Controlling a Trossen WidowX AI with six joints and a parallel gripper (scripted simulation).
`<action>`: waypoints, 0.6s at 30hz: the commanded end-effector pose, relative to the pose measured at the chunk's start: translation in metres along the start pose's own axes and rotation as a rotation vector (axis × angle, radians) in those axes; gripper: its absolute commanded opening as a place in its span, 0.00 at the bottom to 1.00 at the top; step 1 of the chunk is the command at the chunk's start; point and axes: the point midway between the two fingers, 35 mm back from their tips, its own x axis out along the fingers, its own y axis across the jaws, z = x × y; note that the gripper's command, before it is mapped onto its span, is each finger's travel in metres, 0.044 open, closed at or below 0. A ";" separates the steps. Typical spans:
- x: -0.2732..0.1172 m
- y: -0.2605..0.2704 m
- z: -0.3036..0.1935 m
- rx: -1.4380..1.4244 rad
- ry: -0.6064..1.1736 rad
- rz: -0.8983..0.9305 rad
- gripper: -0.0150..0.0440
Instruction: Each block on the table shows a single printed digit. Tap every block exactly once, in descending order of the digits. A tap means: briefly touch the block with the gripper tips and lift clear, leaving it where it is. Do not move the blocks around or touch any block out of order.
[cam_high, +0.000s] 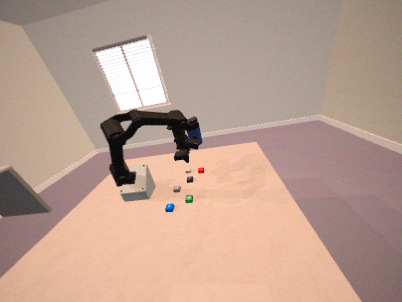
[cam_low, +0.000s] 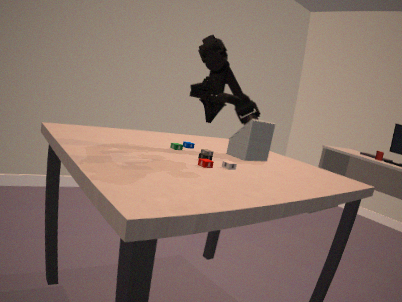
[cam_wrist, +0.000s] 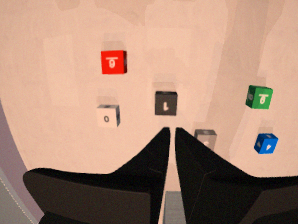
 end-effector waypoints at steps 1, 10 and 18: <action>-0.004 0.001 -0.003 0.004 0.017 -0.003 0.29; -0.005 0.097 -0.028 0.004 0.017 0.004 0.29; 0.063 0.097 -0.027 0.006 0.016 0.002 0.29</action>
